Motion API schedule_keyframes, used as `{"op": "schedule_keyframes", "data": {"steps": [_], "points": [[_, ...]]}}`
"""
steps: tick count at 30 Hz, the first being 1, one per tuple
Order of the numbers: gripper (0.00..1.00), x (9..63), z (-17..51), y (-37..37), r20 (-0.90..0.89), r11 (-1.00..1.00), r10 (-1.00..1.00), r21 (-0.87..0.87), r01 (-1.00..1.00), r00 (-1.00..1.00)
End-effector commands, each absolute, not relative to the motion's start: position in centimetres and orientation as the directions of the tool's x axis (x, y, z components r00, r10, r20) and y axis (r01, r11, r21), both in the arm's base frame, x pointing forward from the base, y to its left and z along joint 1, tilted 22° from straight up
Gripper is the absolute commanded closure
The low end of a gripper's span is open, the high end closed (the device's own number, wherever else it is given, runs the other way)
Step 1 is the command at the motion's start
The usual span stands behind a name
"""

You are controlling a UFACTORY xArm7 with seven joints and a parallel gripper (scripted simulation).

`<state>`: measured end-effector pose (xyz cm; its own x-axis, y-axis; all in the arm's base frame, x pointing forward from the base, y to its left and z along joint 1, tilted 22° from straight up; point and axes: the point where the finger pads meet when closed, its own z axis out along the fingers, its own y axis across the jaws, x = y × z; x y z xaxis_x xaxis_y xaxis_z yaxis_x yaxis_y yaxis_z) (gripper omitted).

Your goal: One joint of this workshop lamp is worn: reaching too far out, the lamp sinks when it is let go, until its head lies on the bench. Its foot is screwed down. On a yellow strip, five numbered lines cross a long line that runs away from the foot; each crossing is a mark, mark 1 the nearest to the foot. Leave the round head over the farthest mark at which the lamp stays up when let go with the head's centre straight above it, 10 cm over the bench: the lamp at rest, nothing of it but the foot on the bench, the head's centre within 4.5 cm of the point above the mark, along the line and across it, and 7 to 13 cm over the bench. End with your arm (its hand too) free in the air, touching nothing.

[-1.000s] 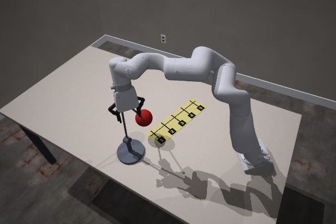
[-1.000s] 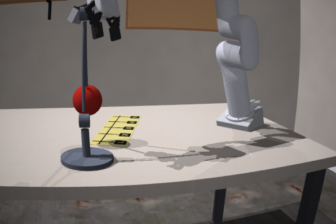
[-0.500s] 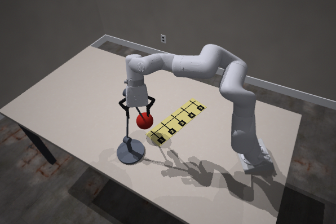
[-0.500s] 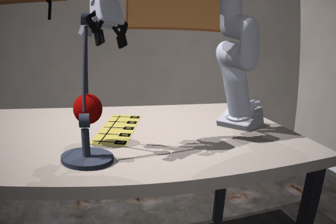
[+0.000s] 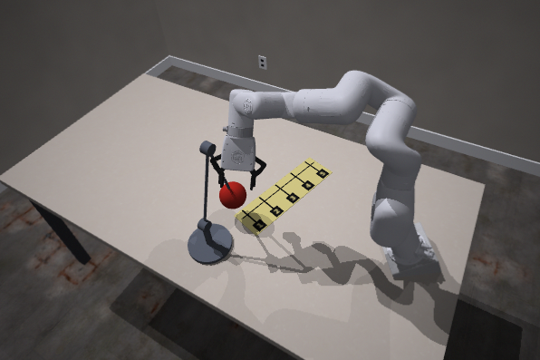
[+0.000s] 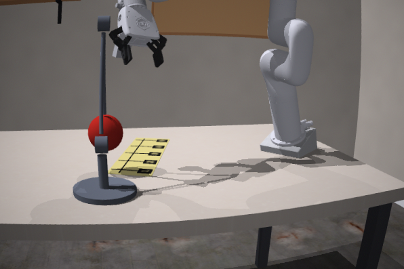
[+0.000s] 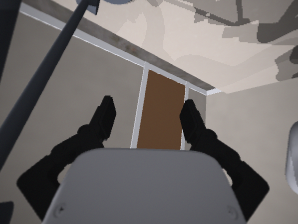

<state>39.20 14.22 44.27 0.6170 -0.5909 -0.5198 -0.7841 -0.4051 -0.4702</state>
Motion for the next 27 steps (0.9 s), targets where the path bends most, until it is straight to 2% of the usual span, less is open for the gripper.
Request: {"op": "schedule_keyframes", "data": {"steps": [1,22,27], "points": [[0.0,38.6,43.3,13.4,-0.575,-0.336,-0.59,-0.464,-0.82,0.567],[0.0,34.4,37.5,11.4,-0.814,-0.018,-0.503,-0.327,-0.945,0.292],[0.0,35.9,38.4,10.5,-0.817,-0.013,-0.5,-0.325,-0.946,0.288]]}}
